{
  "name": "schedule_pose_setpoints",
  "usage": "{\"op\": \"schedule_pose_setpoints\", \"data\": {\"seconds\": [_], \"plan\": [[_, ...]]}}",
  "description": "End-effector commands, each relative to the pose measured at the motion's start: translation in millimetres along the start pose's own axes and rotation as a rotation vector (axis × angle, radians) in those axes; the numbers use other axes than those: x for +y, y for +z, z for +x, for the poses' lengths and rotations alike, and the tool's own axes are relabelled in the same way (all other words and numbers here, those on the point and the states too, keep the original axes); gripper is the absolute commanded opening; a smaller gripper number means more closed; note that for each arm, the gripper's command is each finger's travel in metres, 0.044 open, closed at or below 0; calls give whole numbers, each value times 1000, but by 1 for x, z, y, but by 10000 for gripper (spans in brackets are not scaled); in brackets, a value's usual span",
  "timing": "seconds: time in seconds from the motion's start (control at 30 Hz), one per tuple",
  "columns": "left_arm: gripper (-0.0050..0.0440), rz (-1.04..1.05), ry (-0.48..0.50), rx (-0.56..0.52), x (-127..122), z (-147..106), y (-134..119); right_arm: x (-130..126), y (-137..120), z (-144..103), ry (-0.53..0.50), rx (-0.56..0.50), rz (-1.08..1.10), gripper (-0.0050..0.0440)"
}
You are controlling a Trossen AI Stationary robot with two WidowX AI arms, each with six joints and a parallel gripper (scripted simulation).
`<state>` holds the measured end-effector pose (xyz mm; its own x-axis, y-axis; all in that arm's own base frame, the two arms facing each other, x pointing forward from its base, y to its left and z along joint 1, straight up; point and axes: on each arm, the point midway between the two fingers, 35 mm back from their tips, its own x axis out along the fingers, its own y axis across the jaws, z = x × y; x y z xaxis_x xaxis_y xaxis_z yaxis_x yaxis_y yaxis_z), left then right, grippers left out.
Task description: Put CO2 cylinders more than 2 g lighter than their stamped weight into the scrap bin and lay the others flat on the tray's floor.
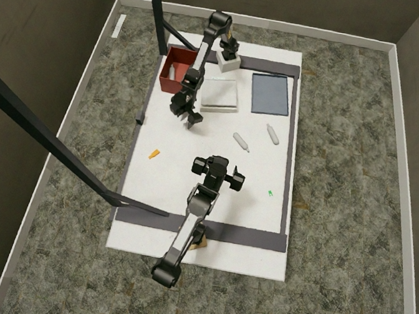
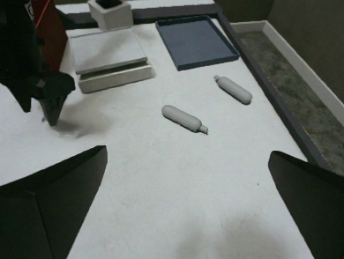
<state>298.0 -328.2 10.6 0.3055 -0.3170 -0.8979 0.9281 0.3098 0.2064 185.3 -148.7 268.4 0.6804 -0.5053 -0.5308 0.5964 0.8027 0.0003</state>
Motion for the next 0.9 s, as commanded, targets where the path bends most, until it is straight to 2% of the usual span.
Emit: {"op": "schedule_pose_setpoints", "data": {"seconds": [0.0,0.03,0.13,0.2,0.33,0.53,0.6,0.87], "plan": [[440,-116,19,53,48,-1,-29,0,4,-3,-1,-15,-1,440],[440,-116,19,53,48,-1,-29,0,4,-3,-1,-15,-1,440],[440,-199,47,49,91,-25,-40,0,5,-3,-1,-15,-1,440],[440,-261,87,79,114,-43,-57,0,5,-3,-1,-15,-1,440],[440,-457,143,124,149,-64,-88,0,5,-3,-1,-15,-1,440],[440,-748,167,151,179,-60,-124,0,5,-3,-1,-15,-1,440],[440,-748,167,151,179,-60,-124,0,5,-3,-1,-15,-1,440],[440,-997,209,140,205,-64,-151,0,5,-3,-1,-15,-1,440]]}}
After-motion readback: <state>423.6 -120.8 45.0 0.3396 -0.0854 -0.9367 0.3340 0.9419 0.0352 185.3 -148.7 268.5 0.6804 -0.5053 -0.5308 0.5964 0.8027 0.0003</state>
